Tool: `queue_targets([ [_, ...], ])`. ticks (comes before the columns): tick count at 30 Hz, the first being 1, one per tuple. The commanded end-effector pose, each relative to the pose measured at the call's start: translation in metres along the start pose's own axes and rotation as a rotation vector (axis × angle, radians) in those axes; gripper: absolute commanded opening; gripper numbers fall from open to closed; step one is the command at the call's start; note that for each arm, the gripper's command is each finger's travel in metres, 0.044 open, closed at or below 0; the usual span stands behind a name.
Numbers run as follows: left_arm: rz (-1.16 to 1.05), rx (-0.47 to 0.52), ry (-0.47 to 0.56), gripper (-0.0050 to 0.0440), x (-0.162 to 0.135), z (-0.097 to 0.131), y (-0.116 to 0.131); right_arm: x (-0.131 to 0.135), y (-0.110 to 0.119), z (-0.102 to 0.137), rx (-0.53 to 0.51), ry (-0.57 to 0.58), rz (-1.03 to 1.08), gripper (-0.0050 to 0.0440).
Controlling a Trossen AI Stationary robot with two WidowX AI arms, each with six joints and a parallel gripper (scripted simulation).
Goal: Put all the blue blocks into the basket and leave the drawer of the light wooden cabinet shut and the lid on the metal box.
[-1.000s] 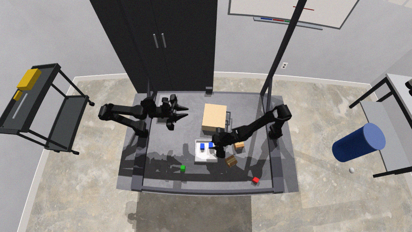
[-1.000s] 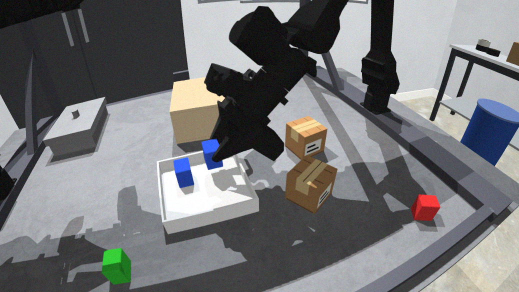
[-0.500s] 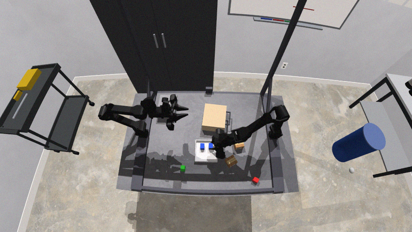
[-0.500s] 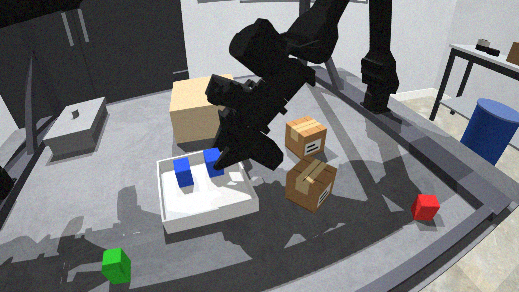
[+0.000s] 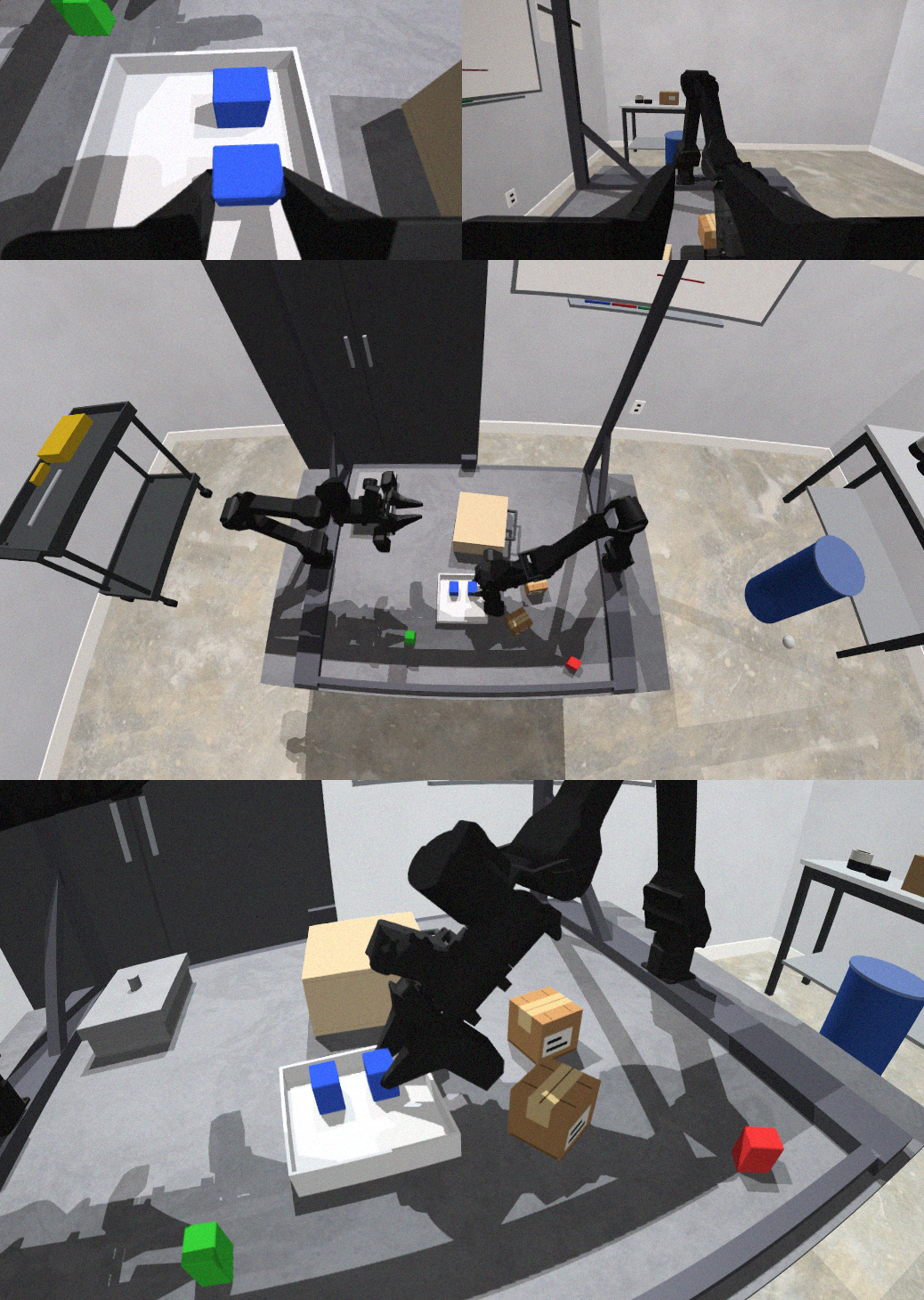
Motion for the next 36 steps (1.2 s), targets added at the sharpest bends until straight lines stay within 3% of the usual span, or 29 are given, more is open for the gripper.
queue_targets([
  [1,-0.007,-0.028,-0.003,-0.005,0.0,0.001,-0.006,0.0,-0.016,0.004,-0.049,0.001,0.002,0.0136],
  [4,-0.006,-0.021,-0.001,-0.005,-0.001,0.0,-0.003,0.0,-0.016,0.004,-0.049,0.001,0.002,0.0136],
  [5,-0.012,-0.062,-0.01,0.022,0.001,0.008,-0.017,0.0,-0.016,0.004,-0.049,0.001,0.002,0.0136],
  [36,-0.01,-0.043,-0.007,0.022,0.001,0.014,-0.01,0.0,-0.016,0.004,-0.049,0.001,0.002,0.0136],
])
Point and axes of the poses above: on each arm, the point midway between the two fingers, 35 mm back from their tips, its own z axis back along the fingers, its own x axis across the jaws, y = z × x, the point moved 9 cm from there along z, back along the fingers, and after that the axes turned 2 degrees about -z, right-handed, at the moved point
